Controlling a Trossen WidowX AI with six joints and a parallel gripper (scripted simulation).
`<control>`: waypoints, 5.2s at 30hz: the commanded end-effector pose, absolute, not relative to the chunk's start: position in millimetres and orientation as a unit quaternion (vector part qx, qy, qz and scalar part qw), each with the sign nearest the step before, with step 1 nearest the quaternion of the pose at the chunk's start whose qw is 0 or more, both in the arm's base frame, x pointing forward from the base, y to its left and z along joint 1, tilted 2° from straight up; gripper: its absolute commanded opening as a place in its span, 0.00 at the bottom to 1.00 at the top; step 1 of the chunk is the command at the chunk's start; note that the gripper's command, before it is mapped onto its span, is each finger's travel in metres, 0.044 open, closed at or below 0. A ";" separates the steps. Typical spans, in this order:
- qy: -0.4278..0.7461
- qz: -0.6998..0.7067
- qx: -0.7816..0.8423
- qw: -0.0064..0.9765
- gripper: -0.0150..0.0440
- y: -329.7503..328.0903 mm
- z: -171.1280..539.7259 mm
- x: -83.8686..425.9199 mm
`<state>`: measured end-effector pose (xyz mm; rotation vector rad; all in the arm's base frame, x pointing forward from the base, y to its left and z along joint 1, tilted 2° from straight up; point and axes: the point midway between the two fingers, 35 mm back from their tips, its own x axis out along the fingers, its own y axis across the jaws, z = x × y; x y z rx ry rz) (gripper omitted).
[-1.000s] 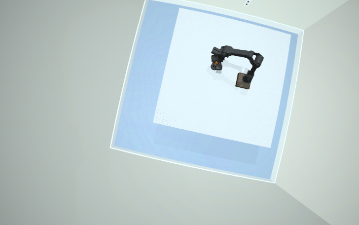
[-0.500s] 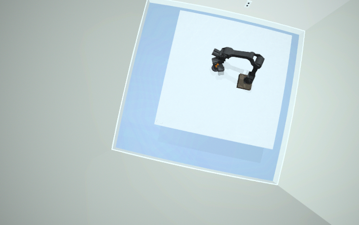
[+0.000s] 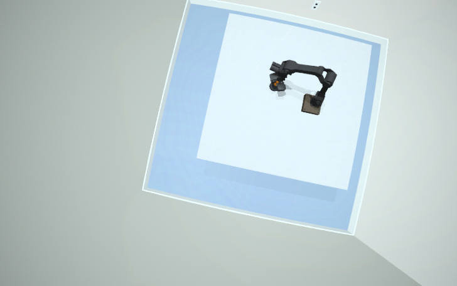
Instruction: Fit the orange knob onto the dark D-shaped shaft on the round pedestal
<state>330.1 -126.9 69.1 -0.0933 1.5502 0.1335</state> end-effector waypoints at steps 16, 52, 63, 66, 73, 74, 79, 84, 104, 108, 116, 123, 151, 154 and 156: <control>0.693 0.103 -0.088 0.708 0.25 -127.4 73.8 330.1; 0.688 0.133 -0.119 0.703 0.25 -126.6 67.8 328.7; 0.688 0.133 -0.119 0.703 0.25 -127.0 72.6 328.7; 0.687 0.142 -0.128 0.701 0.25 -127.1 73.6 328.9; 0.671 0.205 -0.192 0.687 0.25 -128.3 72.7 331.7; 0.671 0.205 -0.192 0.687 0.25 -128.3 72.0 331.7; 0.671 0.205 -0.192 0.687 0.25 -127.9 69.5 330.8; 0.671 0.205 -0.192 0.687 0.25 -127.6 68.9 330.4; 0.671 0.205 -0.192 0.687 0.25 -127.2 71.3 330.3; 0.670 0.208 -0.195 0.686 0.25 -127.3 73.6 330.8; 0.646 0.274 -0.263 0.663 0.25 -127.7 72.6 330.6; 0.646 0.274 -0.263 0.663 0.25 -127.7 69.8 330.6; 0.646 0.274 -0.263 0.663 0.25 -126.9 72.1 329.6; 0.644 0.277 -0.265 0.662 0.25 -127.1 73.7 329.9; 0.638 0.291 -0.280 0.656 0.25 -127.2 73.9 330.0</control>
